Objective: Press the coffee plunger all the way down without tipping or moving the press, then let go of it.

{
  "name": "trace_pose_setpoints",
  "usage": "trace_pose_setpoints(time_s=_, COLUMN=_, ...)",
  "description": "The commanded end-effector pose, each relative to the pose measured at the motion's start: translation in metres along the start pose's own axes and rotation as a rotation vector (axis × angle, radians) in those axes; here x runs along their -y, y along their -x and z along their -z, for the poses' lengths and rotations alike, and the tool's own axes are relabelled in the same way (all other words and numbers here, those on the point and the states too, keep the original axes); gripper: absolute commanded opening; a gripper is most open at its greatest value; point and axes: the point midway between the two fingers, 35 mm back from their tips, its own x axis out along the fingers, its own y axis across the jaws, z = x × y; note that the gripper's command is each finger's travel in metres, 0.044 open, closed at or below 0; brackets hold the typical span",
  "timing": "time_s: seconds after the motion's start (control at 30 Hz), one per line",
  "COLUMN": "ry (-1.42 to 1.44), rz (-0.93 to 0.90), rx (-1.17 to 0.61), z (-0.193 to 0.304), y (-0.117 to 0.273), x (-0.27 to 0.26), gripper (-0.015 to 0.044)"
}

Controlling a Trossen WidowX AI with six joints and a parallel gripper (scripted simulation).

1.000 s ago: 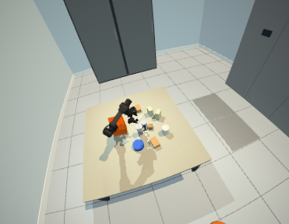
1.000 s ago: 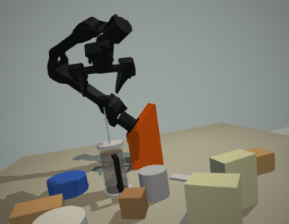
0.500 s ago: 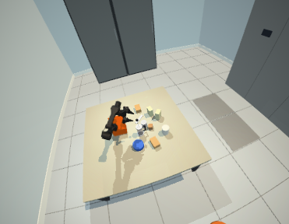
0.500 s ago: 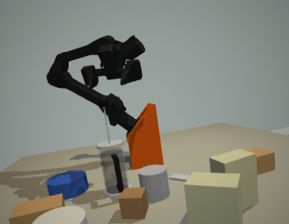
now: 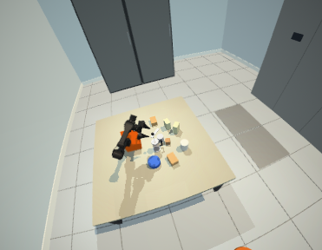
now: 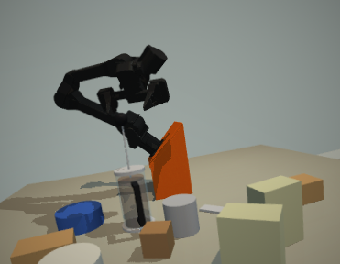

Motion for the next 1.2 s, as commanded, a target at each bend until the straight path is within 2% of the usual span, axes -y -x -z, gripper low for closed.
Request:
trace_pose_setpoints(time_s=0.0, ry=-0.01, rz=-0.007, rx=-0.011, z=0.002, y=-0.005, x=-0.001, gripper=0.044)
trace_pose_setpoints(time_s=1.03, ry=-0.003, rz=0.002, rx=0.018, z=-0.004, y=-0.034, x=0.005, gripper=0.044)
trace_pose_setpoints(time_s=1.17, ry=-0.003, rz=0.002, rx=0.018, z=-0.004, y=-0.034, x=0.005, gripper=0.0335)
